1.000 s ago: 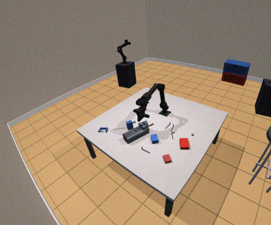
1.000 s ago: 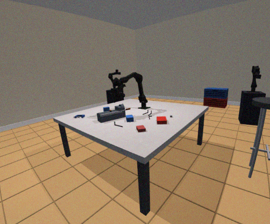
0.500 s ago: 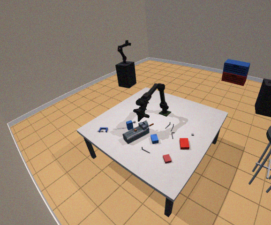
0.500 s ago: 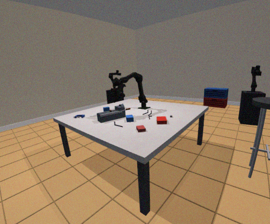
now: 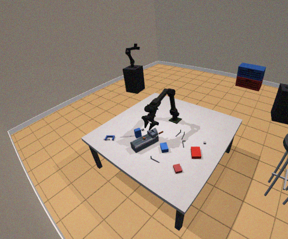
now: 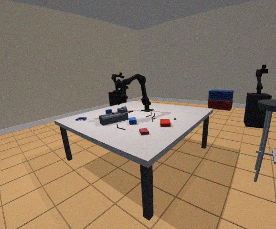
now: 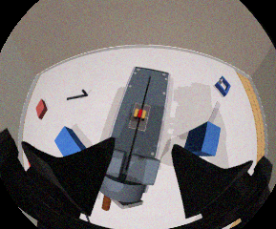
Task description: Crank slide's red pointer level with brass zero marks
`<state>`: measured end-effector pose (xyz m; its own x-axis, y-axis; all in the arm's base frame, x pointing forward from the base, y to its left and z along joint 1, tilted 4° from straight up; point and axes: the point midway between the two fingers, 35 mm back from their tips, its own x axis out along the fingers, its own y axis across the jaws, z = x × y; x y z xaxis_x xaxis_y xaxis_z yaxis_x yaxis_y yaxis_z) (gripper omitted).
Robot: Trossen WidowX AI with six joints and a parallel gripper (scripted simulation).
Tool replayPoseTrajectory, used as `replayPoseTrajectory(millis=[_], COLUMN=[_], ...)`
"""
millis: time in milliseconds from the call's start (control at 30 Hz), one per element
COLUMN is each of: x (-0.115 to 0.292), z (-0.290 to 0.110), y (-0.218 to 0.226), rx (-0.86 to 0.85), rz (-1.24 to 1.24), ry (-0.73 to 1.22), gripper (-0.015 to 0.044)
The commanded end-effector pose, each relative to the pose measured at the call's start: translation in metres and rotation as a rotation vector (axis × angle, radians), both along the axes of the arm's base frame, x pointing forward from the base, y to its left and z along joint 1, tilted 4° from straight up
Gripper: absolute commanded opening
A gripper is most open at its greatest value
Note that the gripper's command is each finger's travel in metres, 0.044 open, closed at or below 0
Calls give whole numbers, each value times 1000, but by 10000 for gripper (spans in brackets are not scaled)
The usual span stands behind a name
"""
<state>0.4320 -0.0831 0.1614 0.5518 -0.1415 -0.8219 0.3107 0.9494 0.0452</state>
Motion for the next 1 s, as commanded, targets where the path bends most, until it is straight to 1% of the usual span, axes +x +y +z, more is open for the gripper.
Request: replayPoseTrajectory(millis=[0, 100, 133, 700, 967], x=[0, 0, 0, 0, 0], z=[0, 0, 0, 0, 0], y=[0, 0, 0, 0, 0], rx=[-1, -1, -1, -1, -1], rz=[0, 0, 0, 0, 0], ry=[0, 0, 0, 0, 0], gripper=[368, 440, 440, 0, 0])
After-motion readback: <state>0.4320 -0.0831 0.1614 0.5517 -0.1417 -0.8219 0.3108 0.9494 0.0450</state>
